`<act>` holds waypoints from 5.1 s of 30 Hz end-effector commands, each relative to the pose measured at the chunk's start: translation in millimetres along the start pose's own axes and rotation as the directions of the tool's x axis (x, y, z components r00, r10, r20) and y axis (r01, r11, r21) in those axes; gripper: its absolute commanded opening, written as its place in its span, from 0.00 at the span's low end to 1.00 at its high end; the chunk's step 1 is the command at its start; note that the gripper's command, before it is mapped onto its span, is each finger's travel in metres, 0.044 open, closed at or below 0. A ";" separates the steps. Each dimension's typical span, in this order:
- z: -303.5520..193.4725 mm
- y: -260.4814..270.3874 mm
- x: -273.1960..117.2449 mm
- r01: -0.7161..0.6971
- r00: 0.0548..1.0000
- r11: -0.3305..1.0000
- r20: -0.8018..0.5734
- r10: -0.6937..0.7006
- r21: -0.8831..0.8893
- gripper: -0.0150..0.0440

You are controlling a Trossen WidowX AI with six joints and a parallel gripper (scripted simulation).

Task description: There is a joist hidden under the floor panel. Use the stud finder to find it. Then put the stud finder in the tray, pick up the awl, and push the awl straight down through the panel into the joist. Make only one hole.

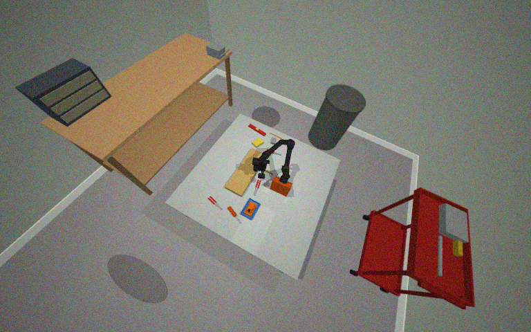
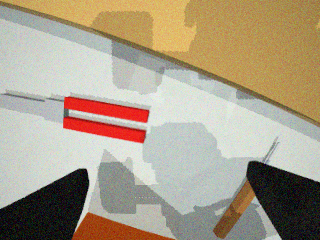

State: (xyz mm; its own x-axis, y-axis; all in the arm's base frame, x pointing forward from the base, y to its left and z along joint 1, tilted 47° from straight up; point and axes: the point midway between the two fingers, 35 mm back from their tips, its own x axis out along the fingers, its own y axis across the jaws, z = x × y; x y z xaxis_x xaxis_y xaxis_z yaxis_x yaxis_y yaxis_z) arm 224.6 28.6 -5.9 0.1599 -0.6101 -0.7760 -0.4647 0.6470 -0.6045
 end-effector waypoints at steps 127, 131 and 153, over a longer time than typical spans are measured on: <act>-103.1 -52.3 -53.7 0.087 0.990 0.878 -0.141 -0.022 0.471 0.25; -97.5 -45.2 -58.9 -0.004 0.979 0.800 -0.162 0.126 0.600 0.25; -30.6 -48.4 -125.2 -0.124 0.589 -0.039 0.105 0.801 0.992 0.25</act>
State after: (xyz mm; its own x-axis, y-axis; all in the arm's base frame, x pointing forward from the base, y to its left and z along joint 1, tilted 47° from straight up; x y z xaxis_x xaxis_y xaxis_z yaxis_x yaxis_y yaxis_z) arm 190.9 52.9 117.4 -0.1958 0.1096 -0.9745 0.8068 0.5829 -0.0966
